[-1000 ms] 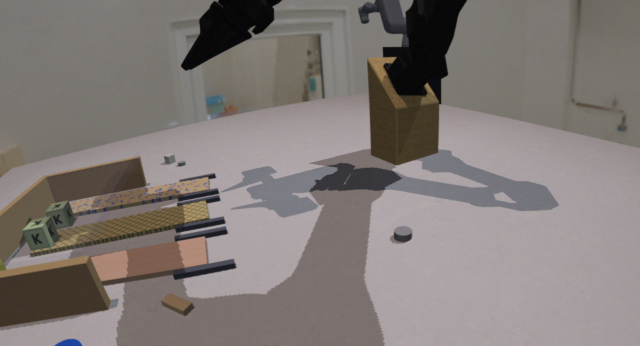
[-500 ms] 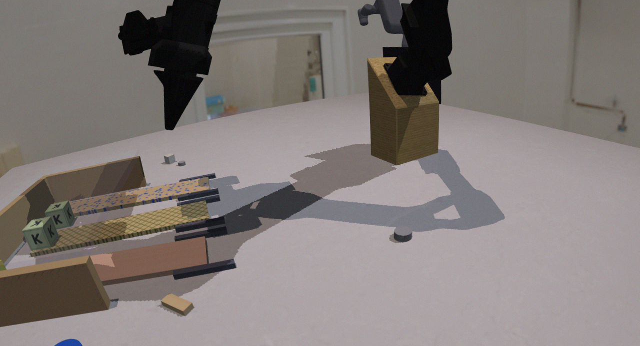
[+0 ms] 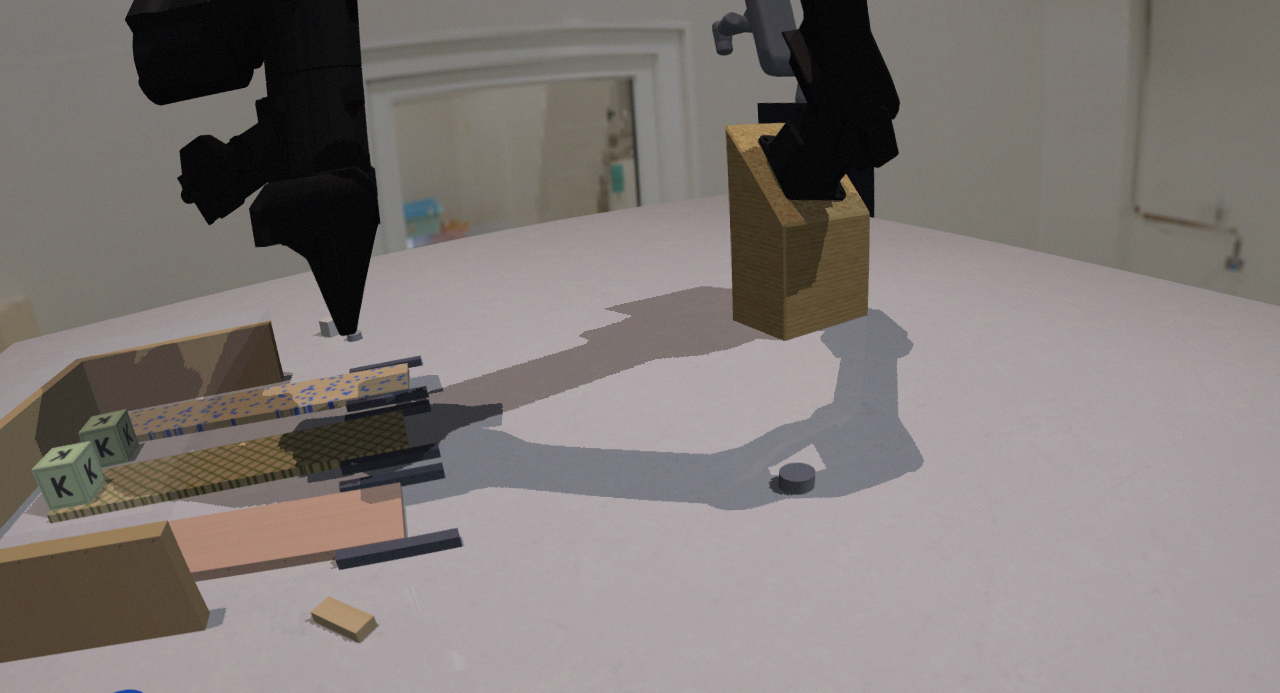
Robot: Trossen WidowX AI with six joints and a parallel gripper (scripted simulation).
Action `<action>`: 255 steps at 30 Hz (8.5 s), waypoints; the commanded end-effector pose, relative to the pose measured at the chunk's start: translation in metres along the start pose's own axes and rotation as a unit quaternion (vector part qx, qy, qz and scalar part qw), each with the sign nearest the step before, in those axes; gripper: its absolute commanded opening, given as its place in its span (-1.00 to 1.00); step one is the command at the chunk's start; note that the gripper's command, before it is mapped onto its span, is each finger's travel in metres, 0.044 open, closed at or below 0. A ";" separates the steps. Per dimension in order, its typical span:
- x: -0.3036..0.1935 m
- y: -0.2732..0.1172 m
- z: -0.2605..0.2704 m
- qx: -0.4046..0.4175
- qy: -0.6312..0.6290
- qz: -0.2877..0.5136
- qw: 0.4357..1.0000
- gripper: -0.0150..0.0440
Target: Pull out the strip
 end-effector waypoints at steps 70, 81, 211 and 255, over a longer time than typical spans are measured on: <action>0.004 0.070 0.000 -0.001 -0.003 0.003 1.000 -0.49; 0.004 0.071 0.000 -0.001 -0.003 0.003 1.000 -0.49; -0.172 0.074 -0.009 -0.001 0.002 0.007 1.000 -0.49; -0.181 0.074 -0.010 -0.001 0.002 0.007 1.000 -0.49</action>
Point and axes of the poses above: the point midway between the two fingers, 35 mm back from their tips, its own y axis out along the fingers, its own z axis across the jaws, x = y × z, the point moved 3 cm from there along -y, back along the fingers, and after that the axes turned 4 degrees about y, right-handed, at the moved point
